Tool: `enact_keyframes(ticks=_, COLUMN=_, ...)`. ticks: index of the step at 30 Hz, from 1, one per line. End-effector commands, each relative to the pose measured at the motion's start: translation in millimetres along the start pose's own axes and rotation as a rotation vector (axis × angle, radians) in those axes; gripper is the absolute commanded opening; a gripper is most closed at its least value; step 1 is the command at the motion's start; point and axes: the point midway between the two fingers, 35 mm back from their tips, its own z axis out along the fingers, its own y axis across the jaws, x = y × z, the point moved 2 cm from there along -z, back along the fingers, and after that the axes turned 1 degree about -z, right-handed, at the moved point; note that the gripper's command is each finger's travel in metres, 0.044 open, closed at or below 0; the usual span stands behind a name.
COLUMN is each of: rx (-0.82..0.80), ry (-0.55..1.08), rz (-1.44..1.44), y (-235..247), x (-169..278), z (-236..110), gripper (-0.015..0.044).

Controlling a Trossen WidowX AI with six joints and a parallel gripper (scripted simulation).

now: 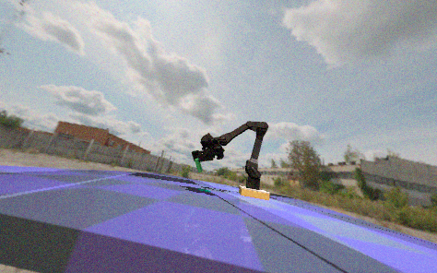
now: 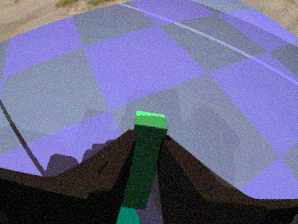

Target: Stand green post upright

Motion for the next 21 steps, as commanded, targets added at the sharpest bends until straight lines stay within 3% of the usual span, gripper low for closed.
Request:
enact_keyframes(ticks=1, rx=-0.004, ry=-0.034, rz=-0.004, y=0.9, x=-0.3, z=-2.8, gripper=0.0023)
enact_keyframes(ticks=21, rx=-0.016, ry=-0.155, rz=-0.032, y=2.8, x=4.0, z=-12.3, gripper=0.0023)
